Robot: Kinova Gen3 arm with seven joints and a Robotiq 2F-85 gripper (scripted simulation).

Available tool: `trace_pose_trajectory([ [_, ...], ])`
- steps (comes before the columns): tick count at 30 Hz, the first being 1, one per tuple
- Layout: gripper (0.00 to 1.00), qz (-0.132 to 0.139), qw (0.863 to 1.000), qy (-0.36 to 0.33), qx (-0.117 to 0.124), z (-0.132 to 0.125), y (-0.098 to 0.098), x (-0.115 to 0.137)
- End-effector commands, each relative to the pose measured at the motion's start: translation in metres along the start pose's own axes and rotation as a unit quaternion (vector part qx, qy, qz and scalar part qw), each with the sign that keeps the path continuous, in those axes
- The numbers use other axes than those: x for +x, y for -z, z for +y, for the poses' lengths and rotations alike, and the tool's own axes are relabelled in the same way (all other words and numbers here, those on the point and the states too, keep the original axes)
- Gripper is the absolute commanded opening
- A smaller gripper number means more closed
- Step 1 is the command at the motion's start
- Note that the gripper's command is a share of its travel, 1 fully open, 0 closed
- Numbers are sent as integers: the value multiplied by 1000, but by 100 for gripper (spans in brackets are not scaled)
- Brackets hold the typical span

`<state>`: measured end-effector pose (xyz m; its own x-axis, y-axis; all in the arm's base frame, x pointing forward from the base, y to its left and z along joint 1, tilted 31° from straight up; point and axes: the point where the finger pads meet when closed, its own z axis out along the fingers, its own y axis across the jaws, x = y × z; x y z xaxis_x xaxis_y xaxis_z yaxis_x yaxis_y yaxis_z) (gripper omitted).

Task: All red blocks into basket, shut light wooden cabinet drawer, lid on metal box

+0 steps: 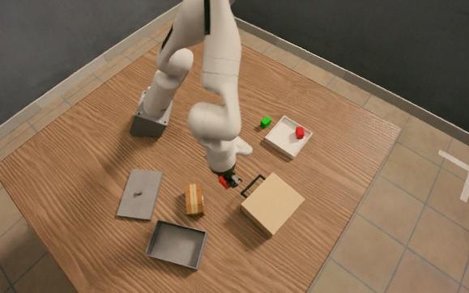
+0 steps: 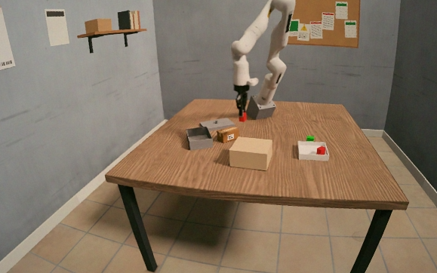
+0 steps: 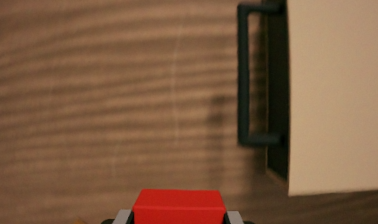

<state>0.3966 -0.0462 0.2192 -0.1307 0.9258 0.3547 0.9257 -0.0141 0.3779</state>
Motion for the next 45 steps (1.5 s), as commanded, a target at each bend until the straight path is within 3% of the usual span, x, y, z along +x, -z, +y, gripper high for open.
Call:
trace_pose_trajectory([
  [1, 10, -6, 1000, -15, -1, 5, 2, 32],
  [26, 10, -5, 986, -166, -7, 21, 4, 168],
  [28, 10, -5, 986, -166, -7, 21, 4, 168],
  [41, 10, -3, 972, -234, -7, 25, 4, 232],
  [45, 10, -3, 970, -242, -5, 25, 4, 240],
])
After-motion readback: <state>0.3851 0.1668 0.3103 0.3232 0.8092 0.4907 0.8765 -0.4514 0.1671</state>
